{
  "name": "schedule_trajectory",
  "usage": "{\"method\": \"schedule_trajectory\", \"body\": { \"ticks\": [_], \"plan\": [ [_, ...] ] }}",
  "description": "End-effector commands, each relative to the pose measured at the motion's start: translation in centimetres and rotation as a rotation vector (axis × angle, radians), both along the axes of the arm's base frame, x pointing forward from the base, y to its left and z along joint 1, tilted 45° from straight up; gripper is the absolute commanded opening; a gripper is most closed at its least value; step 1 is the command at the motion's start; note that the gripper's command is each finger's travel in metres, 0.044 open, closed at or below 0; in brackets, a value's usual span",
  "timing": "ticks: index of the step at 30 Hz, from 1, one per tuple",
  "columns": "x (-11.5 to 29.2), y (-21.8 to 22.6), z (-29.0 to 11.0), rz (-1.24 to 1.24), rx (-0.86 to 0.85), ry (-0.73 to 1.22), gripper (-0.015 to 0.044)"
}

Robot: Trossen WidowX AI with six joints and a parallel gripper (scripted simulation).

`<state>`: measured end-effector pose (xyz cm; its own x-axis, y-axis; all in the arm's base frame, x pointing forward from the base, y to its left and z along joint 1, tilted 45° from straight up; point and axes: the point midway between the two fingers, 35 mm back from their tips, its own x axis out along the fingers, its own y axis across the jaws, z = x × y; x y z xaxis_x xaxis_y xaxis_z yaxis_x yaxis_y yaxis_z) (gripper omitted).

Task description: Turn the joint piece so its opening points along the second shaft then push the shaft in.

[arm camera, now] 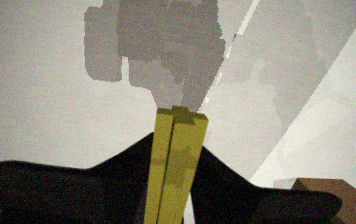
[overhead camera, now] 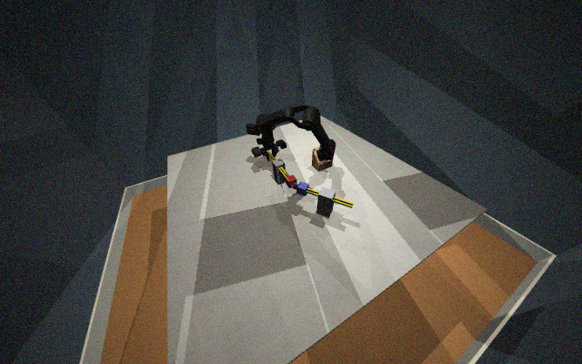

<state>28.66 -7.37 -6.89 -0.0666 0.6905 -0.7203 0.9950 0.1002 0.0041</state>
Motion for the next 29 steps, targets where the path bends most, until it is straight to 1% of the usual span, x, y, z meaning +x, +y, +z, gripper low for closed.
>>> {"method": "schedule_trajectory", "body": {
  "ticks": [1,10,24,29],
  "plan": [
    [0.0,0.0,0.0,0.001,0.000,0.002,0.0198],
    [0.0,0.0,0.0,0.001,0.000,0.002,0.0434],
    [0.0,0.0,0.0,0.001,0.000,0.002,0.0440],
    [0.1,-1.8,2.0,0.001,0.013,0.003,0.0440]
  ]
}}
